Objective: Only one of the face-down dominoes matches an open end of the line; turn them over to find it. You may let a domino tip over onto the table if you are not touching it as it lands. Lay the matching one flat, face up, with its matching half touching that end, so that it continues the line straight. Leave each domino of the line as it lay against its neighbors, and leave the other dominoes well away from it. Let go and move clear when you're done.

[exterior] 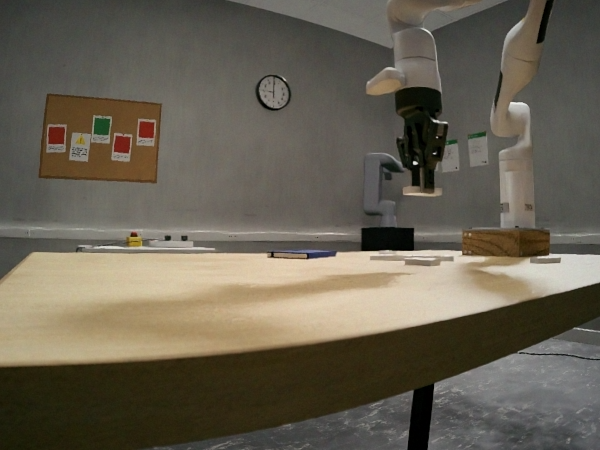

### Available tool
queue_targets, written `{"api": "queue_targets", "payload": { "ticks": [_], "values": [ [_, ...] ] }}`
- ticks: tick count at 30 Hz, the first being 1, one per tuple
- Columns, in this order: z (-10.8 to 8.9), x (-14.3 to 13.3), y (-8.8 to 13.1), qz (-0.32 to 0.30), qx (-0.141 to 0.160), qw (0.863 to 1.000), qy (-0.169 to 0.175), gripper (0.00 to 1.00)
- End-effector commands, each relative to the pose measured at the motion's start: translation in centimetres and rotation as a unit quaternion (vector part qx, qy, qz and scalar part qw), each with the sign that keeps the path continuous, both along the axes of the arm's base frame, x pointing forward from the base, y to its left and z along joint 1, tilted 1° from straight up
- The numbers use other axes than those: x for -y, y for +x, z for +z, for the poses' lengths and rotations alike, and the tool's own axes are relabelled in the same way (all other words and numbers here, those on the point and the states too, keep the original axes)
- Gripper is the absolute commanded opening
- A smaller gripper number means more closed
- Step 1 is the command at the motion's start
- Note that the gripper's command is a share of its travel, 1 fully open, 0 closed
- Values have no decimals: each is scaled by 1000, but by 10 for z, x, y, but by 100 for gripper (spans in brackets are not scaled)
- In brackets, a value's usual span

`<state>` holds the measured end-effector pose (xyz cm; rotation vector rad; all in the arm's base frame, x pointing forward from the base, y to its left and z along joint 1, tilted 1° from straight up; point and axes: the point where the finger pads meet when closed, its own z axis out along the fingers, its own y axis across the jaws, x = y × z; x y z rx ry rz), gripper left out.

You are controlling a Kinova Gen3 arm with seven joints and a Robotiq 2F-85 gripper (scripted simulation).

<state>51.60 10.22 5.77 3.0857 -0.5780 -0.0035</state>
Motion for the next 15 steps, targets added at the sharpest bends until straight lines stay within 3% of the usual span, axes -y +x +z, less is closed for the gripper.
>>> {"api": "queue_targets", "payload": {
  "ticks": [1, 11, 15],
  "values": [
    [0, 4, -6, 43, 2, 999, 1, 31],
    [-1, 17, -30, 192, -1, 981, 3, 31],
    [-2, 20, -36, 224, -2, 975, 3, 31]
  ]
}}
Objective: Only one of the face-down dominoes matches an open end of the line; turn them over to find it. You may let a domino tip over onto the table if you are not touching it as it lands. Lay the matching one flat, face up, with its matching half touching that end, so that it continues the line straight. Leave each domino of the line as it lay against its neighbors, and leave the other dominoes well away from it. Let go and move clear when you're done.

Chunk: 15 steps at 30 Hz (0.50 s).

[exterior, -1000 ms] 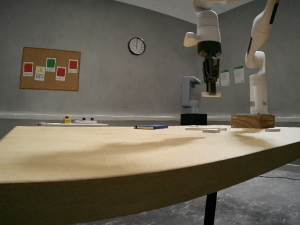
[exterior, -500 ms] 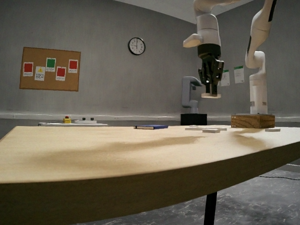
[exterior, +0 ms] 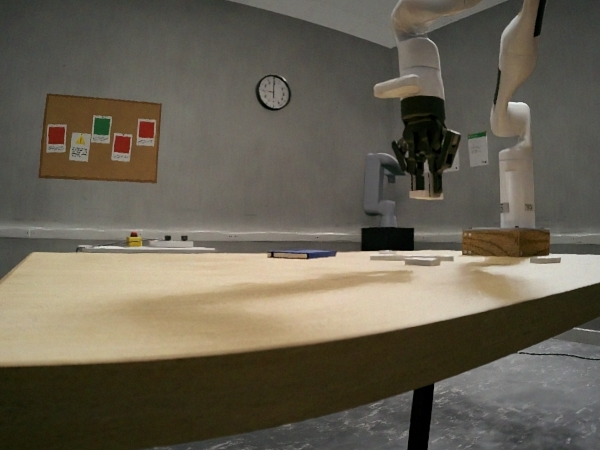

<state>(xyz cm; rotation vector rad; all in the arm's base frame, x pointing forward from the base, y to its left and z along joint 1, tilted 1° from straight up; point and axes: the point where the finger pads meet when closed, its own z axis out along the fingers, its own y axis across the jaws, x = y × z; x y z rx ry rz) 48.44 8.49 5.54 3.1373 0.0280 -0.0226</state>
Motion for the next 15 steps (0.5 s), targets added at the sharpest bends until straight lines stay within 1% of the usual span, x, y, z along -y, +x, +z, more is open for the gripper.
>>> {"api": "queue_targets", "payload": {
  "ticks": [1, 4, 7, 10, 13, 15],
  "values": [
    [0, 3, -7, 49, 3, 999, 4, 31],
    [0, 7, -16, 101, 2, 995, 4, 31],
    [-1, 9, -26, 155, 0, 988, 5, 31],
    [-1, 12, -35, 210, -1, 978, 6, 31],
    [-2, 14, -45, 265, -3, 964, 7, 31],
    [-2, 14, -45, 265, -3, 964, 7, 31]
  ]
}}
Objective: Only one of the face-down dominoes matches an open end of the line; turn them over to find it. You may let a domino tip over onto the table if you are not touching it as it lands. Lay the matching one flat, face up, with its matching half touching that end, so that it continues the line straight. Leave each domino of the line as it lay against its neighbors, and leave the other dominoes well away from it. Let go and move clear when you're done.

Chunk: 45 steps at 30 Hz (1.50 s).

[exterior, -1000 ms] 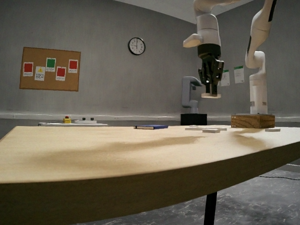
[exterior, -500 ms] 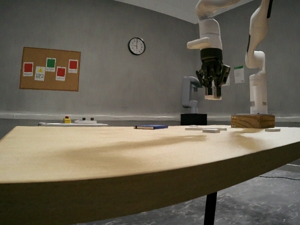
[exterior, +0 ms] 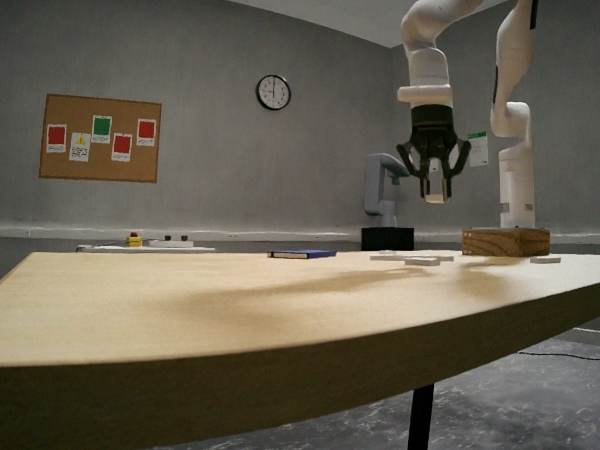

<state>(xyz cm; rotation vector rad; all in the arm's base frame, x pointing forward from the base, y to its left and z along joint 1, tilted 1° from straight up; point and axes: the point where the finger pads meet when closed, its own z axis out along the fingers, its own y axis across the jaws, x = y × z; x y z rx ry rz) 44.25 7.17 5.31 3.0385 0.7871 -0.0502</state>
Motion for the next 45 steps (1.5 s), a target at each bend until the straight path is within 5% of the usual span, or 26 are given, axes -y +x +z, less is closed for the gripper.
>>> {"api": "queue_targets", "payload": {
  "ticks": [1, 8, 15, 17, 32, 34, 45],
  "values": [
    [1, 2, -7, 43, 5, 999, 6, 31],
    [0, 5, -30, 178, 2, 984, 9, 31],
    [0, 8, -52, 308, -1, 951, 12, 31],
    [0, 8, -52, 308, -1, 951, 12, 31],
    [2, 10, -94, 542, -2, 840, 16, 31],
    [2, 10, -94, 542, -2, 840, 16, 31],
    [4, 11, -115, 658, -1, 753, 16, 31]
  ]
}}
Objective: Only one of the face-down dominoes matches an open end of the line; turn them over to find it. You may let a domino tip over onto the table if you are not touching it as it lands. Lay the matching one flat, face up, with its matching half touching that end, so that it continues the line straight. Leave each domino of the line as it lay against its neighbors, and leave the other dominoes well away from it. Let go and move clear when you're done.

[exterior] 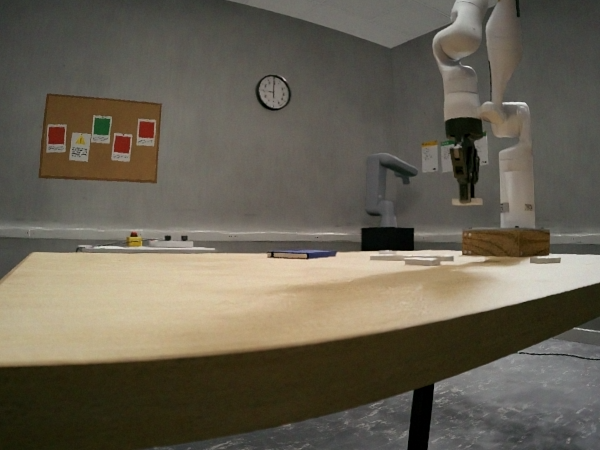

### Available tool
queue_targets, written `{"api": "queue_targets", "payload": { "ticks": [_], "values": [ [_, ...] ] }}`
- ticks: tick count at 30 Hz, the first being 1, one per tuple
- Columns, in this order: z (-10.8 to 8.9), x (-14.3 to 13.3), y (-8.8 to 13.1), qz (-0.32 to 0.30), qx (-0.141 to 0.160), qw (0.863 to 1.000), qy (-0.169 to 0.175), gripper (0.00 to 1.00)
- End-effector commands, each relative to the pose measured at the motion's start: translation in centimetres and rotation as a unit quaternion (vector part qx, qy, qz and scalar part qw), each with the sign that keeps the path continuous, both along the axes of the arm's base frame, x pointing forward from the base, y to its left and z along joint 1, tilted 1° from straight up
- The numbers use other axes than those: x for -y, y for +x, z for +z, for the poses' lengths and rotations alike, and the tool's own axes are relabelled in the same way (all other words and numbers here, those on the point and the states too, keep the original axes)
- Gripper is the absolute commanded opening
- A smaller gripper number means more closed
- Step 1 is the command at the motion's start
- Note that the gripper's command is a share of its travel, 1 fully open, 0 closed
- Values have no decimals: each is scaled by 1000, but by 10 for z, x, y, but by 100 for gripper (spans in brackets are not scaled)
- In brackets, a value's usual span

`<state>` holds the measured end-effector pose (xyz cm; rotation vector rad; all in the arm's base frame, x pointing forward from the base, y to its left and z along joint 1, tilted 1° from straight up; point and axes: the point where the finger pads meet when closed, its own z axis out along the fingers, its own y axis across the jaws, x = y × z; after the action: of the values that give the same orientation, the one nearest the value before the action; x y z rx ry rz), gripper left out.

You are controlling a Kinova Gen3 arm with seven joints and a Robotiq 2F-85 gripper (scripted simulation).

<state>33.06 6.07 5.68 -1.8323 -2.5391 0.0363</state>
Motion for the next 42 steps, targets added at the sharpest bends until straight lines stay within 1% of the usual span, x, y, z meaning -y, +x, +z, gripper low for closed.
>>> {"api": "queue_targets", "payload": {
  "ticks": [1, 4, 6, 13, 20, 31, 42],
  "values": [
    [1, 0, -5, 37, 2, 999, 3, 31],
    [2, 0, -9, 66, 3, 998, 3, 31],
    [2, 0, -9, 66, 3, 998, 3, 31],
    [2, 0, -17, 120, 5, 993, 4, 31],
    [3, 0, -21, 154, 6, 988, 4, 31],
    [4, 0, -24, 173, 6, 985, 4, 31],
    [4, 0, -24, 175, 7, 985, 4, 31]
  ]
}}
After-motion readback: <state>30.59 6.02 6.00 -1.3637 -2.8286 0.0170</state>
